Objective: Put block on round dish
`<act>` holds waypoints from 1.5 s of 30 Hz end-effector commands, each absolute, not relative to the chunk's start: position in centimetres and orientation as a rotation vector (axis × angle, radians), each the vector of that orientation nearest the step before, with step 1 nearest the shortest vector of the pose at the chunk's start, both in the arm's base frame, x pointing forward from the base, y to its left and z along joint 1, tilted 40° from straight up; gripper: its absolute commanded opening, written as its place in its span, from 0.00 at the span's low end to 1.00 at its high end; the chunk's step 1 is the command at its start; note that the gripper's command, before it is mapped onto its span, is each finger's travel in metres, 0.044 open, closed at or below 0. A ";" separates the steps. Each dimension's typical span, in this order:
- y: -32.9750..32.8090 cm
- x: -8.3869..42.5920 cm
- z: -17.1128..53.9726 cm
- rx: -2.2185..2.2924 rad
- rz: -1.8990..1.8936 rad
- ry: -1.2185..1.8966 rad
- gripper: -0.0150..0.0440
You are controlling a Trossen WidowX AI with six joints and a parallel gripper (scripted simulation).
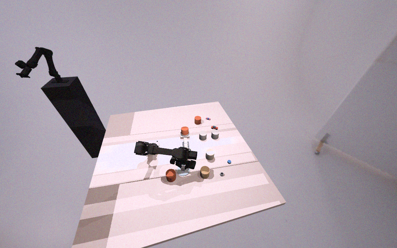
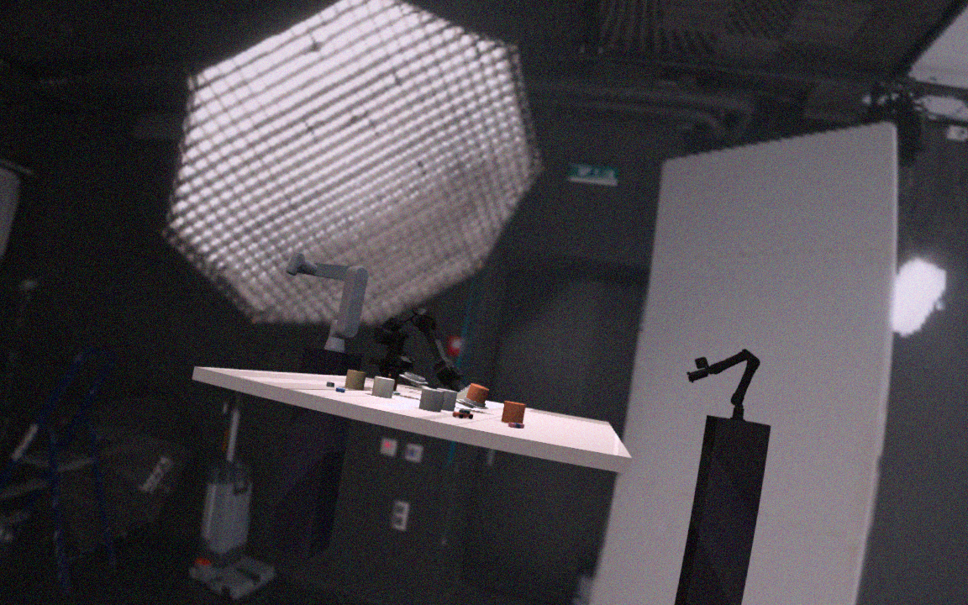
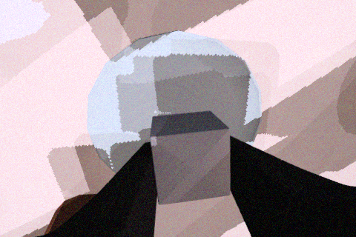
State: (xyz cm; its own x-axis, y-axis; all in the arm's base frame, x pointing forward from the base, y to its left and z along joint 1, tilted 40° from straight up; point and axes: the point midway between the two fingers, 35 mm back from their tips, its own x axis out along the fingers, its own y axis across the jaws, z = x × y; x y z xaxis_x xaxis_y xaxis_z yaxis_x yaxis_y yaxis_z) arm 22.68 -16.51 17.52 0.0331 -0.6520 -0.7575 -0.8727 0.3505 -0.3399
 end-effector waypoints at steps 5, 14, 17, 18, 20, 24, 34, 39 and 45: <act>-17.2 22.7 16.4 -1.375 0.309 1.690 0.25; -17.1 22.7 16.9 -1.374 0.301 1.690 0.61; -17.1 22.7 16.9 -1.374 0.301 1.690 0.74; -17.1 22.7 16.9 -1.374 0.301 1.690 0.79; -17.1 22.7 16.9 -1.374 0.301 1.690 0.88; -15.9 22.8 18.0 -1.372 0.306 1.689 1.00; -13.1 22.5 21.2 -1.373 0.312 1.689 1.00; -10.8 22.2 23.8 -1.377 0.316 1.687 1.00; -10.8 22.2 23.8 -1.377 0.316 1.687 1.00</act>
State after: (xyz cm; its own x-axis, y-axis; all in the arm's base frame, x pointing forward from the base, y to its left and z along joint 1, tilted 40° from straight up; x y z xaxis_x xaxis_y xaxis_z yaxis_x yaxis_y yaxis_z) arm 22.19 -10.94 23.47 0.0331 -0.6432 -0.7650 -0.8796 0.3447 -0.3279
